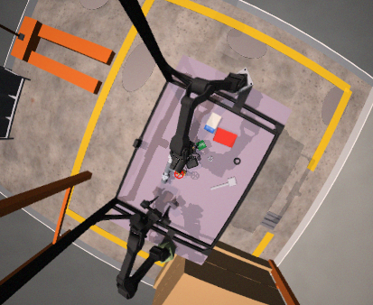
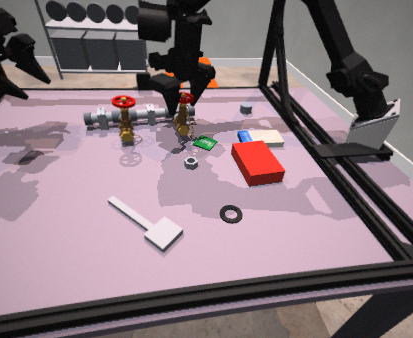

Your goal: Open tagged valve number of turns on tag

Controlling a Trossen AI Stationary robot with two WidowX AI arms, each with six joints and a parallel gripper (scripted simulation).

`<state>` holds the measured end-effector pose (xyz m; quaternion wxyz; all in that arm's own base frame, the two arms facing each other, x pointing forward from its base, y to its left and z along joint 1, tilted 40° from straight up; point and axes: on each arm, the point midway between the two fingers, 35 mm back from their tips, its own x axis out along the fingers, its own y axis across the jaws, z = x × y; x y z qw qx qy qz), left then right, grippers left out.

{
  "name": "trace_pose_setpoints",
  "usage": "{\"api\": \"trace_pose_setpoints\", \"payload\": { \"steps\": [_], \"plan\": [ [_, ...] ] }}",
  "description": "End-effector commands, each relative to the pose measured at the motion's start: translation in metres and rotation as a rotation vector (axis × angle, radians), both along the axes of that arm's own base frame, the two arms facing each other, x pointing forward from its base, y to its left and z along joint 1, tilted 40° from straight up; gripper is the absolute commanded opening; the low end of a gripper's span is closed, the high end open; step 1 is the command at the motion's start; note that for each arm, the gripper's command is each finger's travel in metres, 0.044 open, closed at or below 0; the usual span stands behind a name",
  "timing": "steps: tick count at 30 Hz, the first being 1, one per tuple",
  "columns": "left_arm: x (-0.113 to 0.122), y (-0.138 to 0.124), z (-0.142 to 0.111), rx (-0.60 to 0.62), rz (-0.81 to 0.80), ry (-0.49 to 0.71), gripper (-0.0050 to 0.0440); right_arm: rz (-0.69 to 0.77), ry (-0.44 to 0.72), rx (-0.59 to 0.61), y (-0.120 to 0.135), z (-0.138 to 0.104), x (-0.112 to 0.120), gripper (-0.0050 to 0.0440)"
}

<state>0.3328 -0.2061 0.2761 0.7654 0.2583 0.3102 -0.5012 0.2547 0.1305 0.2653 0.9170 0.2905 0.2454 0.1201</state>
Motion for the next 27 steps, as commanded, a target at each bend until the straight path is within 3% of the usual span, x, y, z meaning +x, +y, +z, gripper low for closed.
{"api": "trace_pose_setpoints", "payload": {
  "steps": [1, 2, 13, 17, 23, 27],
  "plan": [
    [0.0000, 0.0000, -0.0001, 0.011, -0.029, -0.023, 0.0400, 0.000, 0.000, 0.000, 0.0000, 0.0001, 0.0000, 0.0400],
    [0.0000, 0.0000, -0.0001, 0.011, -0.029, -0.023, 0.0400, 0.000, 0.000, 0.000, 0.0000, 0.0001, 0.0000, 0.0400],
    [-0.0002, 0.0001, 0.0004, 0.005, -0.011, -0.009, 0.0136, 0.000, 0.000, 0.000, 0.0000, 0.0001, 0.0000, 0.0400],
    [-0.0002, 0.0001, 0.0004, 0.005, -0.011, -0.009, 0.0136, 0.000, 0.000, 0.000, 0.0000, 0.0001, 0.0000, 0.0400],
    [-0.0002, 0.0001, 0.0004, 0.005, -0.011, -0.009, 0.0000, 0.000, 0.000, 0.000, 0.0000, 0.0001, 0.0000, 0.0400],
    [-0.0002, 0.0001, 0.0004, 0.005, -0.011, -0.009, 0.0000, 0.000, 0.000, 0.000, 0.0000, 0.0001, 0.0000, 0.0400]
  ]
}}
